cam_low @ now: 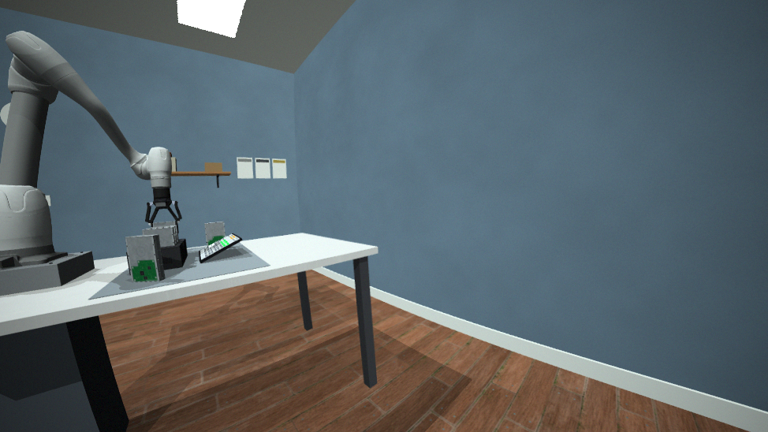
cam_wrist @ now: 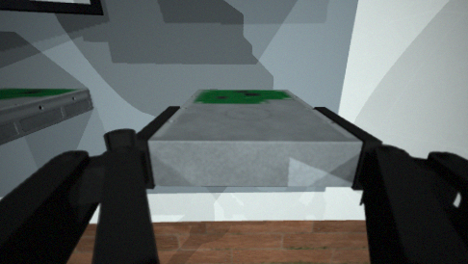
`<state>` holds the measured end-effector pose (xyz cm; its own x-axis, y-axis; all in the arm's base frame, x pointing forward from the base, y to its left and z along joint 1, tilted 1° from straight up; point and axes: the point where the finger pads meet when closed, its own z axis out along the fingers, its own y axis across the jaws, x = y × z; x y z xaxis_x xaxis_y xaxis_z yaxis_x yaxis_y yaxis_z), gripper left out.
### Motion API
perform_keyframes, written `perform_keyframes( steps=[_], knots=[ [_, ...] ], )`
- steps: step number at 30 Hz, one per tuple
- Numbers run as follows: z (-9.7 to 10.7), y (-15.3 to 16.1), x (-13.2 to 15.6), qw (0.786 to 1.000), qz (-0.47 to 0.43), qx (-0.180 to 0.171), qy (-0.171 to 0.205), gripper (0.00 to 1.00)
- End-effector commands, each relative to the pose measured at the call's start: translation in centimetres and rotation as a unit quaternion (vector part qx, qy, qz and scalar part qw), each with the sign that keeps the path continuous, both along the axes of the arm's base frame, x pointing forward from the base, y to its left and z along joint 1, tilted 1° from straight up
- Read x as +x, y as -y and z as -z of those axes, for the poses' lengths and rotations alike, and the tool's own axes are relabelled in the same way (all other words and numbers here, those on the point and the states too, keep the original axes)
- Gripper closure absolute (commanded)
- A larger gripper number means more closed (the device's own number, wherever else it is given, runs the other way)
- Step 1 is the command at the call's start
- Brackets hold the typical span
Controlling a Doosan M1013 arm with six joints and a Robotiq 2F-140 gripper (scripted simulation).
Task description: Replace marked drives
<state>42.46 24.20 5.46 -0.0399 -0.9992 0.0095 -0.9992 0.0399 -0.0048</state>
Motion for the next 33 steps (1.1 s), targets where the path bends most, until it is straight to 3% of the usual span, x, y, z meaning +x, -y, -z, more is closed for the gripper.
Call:
perform_keyframes(
  steps=[1,33],
  knots=[
    [-0.05,-0.03,0.04,1.000,0.000,0.000,0.000,0.90],
    [0.49,-0.02,0.04,1.000,0.000,0.000,0.000,0.90]
  ],
)
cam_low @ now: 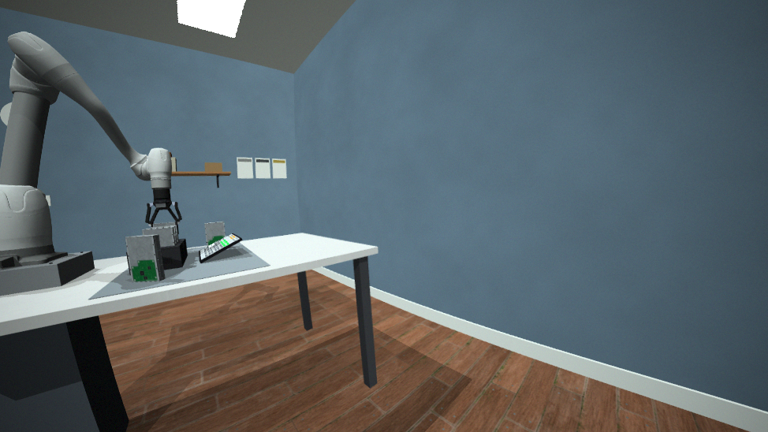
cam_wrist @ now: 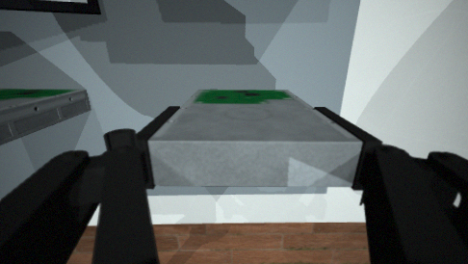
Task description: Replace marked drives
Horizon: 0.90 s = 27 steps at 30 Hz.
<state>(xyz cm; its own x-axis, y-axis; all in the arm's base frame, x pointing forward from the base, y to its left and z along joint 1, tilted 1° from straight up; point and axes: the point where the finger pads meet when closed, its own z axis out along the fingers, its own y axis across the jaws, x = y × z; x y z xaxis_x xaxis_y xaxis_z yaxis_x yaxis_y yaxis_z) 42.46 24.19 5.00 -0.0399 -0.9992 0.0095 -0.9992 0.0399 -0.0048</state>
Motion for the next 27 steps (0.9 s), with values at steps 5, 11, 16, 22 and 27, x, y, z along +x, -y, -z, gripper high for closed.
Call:
perform_keyframes(
  steps=[5,11,16,22,27],
  knots=[
    [0.3,0.0,0.0,1.000,0.000,0.000,0.000,0.90],
    [0.6,0.0,0.0,1.000,0.000,0.000,0.000,0.90],
    [0.7,0.0,0.0,1.000,0.000,0.000,0.000,0.90],
    [1.0,0.0,0.0,1.000,0.000,0.000,0.000,0.90],
    [1.3,0.0,0.0,1.000,0.000,0.000,0.000,0.90]
  ],
)
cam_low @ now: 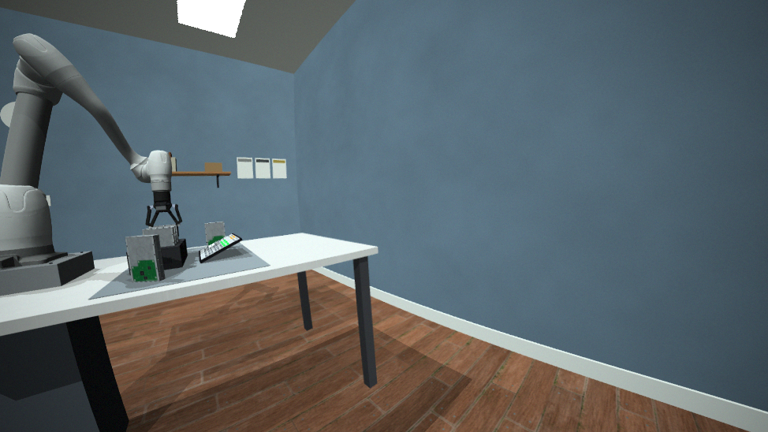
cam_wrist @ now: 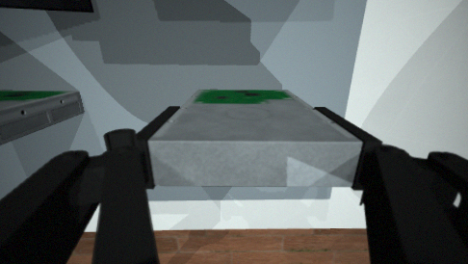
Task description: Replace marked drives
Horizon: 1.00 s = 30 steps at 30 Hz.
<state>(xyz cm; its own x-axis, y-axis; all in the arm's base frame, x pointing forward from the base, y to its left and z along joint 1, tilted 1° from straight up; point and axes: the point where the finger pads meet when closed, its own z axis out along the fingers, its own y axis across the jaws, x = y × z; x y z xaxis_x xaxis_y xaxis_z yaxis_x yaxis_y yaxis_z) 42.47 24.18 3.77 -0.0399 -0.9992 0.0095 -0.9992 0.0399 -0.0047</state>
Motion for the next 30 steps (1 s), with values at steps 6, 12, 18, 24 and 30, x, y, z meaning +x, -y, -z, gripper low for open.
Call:
perform_keyframes(
  steps=[6,12,18,24,30],
  knots=[
    [0.23,-0.03,0.04,1.000,0.000,0.000,0.000,0.90],
    [0.45,-0.03,0.04,1.000,0.000,0.000,0.000,0.90],
    [0.62,-0.02,0.04,1.000,0.000,0.000,0.000,0.90],
    [0.70,-0.02,0.04,1.000,0.000,0.000,0.000,0.90],
    [0.76,-0.02,0.04,1.000,0.000,0.000,0.000,0.90]
  ],
)
